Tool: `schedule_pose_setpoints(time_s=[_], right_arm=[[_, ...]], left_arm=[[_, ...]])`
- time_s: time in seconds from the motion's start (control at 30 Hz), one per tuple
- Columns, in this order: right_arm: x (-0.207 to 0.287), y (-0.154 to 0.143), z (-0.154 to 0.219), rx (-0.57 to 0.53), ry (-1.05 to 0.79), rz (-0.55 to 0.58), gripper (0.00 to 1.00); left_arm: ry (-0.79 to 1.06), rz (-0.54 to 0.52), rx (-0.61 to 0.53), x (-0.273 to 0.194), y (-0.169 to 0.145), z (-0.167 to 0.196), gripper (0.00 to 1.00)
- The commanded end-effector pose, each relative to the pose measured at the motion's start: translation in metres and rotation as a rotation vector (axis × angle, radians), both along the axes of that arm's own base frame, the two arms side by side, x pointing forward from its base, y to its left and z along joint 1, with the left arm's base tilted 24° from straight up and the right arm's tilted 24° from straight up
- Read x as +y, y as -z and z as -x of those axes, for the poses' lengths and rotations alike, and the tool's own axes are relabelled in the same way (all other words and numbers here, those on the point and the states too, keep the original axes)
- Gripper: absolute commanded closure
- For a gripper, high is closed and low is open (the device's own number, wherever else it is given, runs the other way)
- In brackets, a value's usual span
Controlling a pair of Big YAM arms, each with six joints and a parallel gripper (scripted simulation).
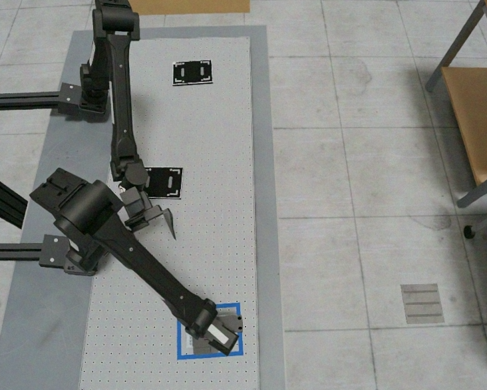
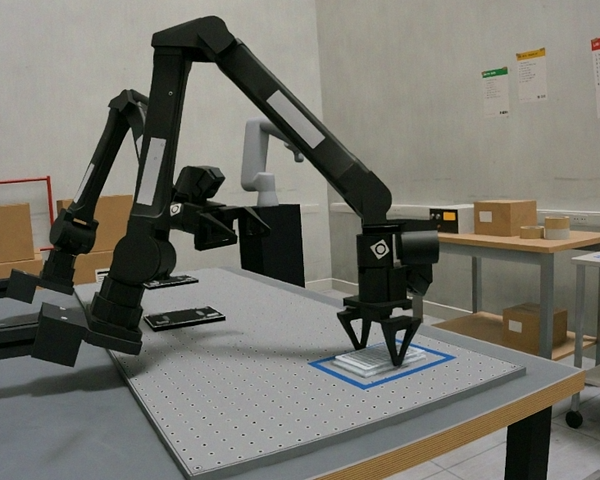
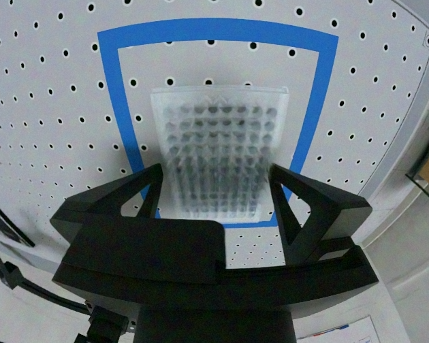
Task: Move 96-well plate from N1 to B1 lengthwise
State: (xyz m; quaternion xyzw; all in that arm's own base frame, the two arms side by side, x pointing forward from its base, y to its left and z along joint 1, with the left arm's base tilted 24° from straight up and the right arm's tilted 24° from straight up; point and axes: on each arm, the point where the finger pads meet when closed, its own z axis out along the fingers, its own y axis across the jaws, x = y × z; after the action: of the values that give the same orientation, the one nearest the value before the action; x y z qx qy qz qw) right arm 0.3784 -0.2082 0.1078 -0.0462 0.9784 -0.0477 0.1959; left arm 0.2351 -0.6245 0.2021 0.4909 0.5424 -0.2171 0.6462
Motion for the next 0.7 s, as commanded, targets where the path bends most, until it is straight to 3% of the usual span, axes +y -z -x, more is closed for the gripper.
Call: schedule_pose_setpoints(time_s=[0.0,0.67], right_arm=[[-0.005,-0.022,-0.018,-0.059,0.002,0.032,0.0],[-0.006,-0.068,-0.008,-0.105,0.004,0.07,0.0]], left_arm=[[-0.001,0.1,-0.02,-0.014,-0.048,-0.004,0.0],[-0.001,0.1,-0.02,-0.014,-0.048,-0.004,0.0]])
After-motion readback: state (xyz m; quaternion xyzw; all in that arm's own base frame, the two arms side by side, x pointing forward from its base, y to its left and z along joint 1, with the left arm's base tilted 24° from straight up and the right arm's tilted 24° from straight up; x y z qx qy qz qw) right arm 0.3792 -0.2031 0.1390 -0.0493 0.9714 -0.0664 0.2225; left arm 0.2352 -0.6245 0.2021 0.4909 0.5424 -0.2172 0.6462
